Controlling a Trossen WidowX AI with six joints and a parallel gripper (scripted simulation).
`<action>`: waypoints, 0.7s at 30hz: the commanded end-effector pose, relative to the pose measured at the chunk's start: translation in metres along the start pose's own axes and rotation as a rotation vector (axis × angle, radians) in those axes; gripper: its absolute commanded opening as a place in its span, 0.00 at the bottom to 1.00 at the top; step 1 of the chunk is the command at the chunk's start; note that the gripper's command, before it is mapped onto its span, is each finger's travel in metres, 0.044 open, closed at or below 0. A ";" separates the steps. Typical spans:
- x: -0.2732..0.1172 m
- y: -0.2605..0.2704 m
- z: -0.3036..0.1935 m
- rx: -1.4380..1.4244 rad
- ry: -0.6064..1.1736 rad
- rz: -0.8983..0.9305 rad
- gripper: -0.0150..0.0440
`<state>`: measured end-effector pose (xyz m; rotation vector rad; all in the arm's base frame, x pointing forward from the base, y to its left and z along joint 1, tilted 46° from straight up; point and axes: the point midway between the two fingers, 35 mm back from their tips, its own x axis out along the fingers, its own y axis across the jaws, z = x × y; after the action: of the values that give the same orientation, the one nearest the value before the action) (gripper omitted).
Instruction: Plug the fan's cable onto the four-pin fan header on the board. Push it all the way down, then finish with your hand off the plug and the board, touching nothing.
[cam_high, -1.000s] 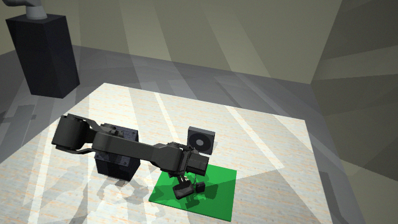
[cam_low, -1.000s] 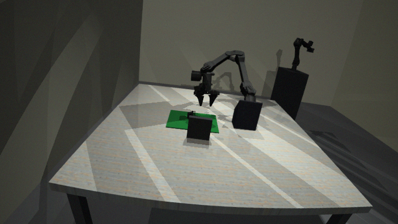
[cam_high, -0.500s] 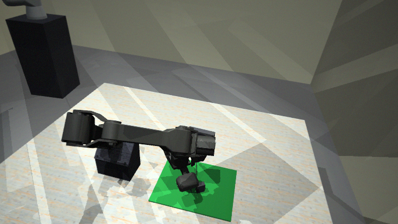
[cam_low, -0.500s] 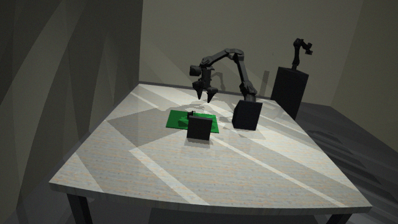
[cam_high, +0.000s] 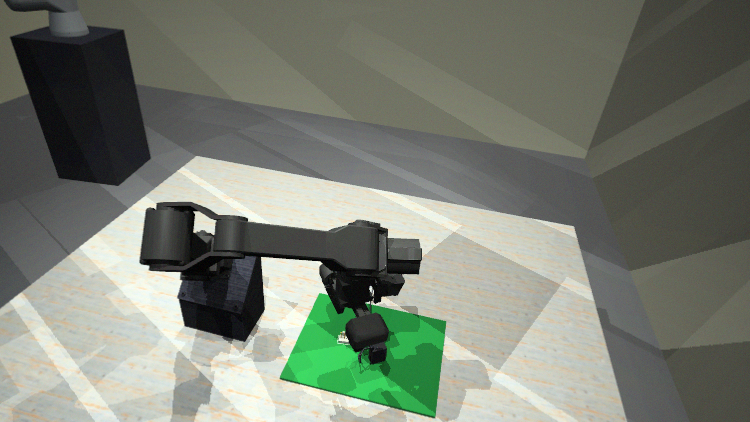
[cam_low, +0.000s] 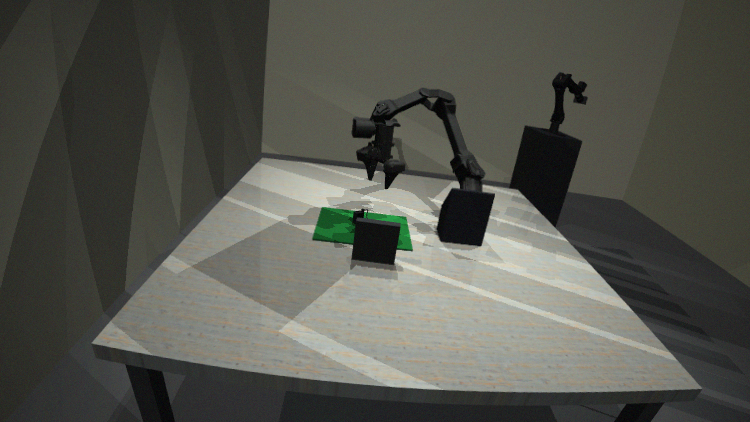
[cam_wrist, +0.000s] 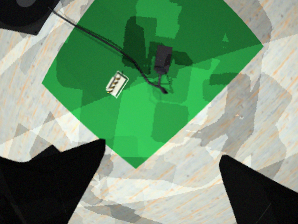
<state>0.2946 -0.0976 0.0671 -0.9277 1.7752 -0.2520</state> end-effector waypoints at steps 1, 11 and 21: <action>-0.017 0.003 0.037 0.014 -0.008 -0.009 1.00; -0.029 0.013 0.081 0.036 -0.007 -0.026 1.00; 0.063 0.010 0.080 0.036 -0.004 -0.031 1.00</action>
<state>0.3566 -0.1051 -0.0034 -0.9143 1.7436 -0.3067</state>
